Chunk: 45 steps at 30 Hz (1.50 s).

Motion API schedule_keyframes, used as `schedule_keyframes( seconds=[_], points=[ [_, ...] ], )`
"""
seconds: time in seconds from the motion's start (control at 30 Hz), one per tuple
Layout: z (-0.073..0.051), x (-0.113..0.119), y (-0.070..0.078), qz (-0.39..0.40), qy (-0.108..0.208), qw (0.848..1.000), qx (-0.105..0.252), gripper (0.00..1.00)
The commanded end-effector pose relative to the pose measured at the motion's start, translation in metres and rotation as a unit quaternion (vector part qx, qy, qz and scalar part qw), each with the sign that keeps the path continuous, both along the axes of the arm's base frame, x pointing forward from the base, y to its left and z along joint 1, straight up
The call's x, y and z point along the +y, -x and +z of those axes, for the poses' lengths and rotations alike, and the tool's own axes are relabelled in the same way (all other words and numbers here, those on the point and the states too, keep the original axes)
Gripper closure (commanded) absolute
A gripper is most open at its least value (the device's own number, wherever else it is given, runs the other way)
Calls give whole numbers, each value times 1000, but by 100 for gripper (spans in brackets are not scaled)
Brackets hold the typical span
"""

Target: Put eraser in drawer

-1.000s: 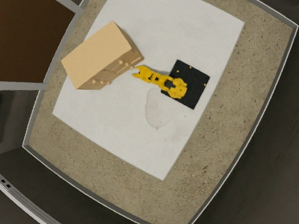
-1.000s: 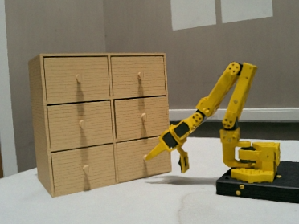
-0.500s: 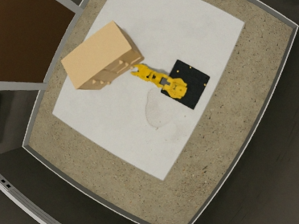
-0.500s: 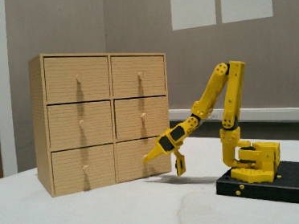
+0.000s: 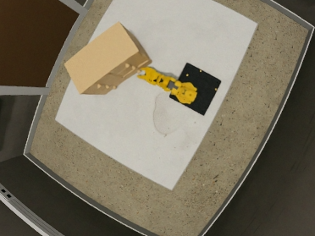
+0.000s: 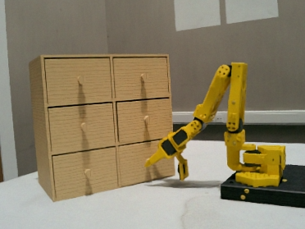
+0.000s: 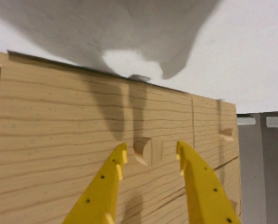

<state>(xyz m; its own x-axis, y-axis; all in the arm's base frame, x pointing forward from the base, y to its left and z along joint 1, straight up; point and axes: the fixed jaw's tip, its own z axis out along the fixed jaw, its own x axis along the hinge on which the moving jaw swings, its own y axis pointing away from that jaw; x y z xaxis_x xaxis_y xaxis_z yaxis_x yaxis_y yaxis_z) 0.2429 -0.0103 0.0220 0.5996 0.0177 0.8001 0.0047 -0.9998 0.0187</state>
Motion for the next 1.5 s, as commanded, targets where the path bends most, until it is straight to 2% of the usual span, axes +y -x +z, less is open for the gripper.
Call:
schedule_keyframes(
  seconds=[0.0, 1.47],
  points=[
    [1, -2, -3, -3, 2, 1000, -6, 79],
    [2, -5, -5, -8, 2, 1000, -6, 79]
  ],
)
